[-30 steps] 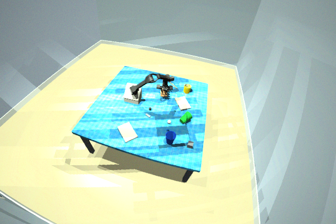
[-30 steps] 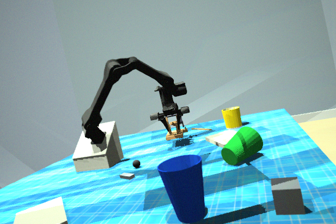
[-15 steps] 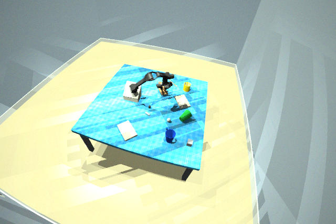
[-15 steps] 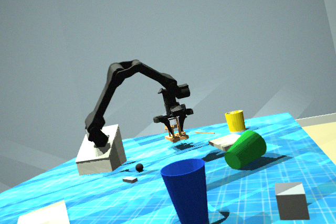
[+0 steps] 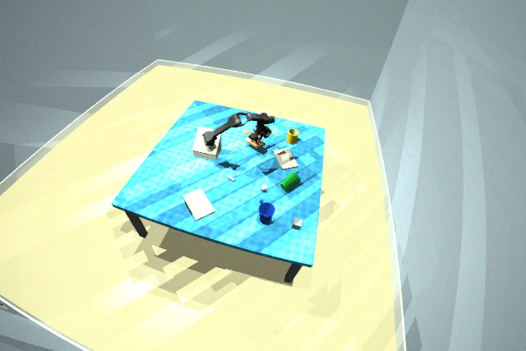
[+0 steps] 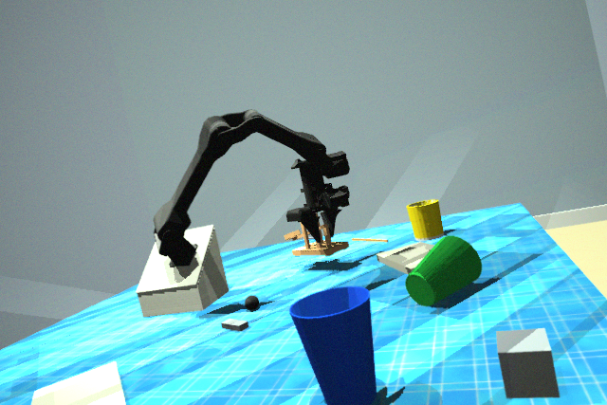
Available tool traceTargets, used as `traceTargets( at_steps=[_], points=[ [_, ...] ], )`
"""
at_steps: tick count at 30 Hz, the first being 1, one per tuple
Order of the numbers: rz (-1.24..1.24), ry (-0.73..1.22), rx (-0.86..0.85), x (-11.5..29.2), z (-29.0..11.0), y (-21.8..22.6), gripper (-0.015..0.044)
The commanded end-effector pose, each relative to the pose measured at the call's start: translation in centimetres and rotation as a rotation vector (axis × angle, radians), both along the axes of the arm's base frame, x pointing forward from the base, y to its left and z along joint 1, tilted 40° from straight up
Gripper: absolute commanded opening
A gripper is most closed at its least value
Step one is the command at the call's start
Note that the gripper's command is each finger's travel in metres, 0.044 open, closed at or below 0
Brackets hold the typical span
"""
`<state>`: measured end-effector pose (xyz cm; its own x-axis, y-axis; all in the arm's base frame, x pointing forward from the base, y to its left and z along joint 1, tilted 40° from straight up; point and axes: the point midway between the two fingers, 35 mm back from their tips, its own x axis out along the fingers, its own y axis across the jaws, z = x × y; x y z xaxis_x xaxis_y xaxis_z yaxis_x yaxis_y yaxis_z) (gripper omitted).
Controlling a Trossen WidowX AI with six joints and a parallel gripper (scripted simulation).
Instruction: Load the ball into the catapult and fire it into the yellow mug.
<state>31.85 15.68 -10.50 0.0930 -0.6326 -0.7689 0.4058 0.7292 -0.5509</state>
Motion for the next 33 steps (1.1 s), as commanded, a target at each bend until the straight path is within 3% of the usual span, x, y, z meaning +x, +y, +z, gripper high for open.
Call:
traceTargets(
  at_steps=[1,33],
  points=[
    [0.059,0.036,0.001,0.6,0.0,0.8,0.0],
    [0.059,0.035,-0.001,1.2,-3.4,-1.9,0.0]
  ],
)
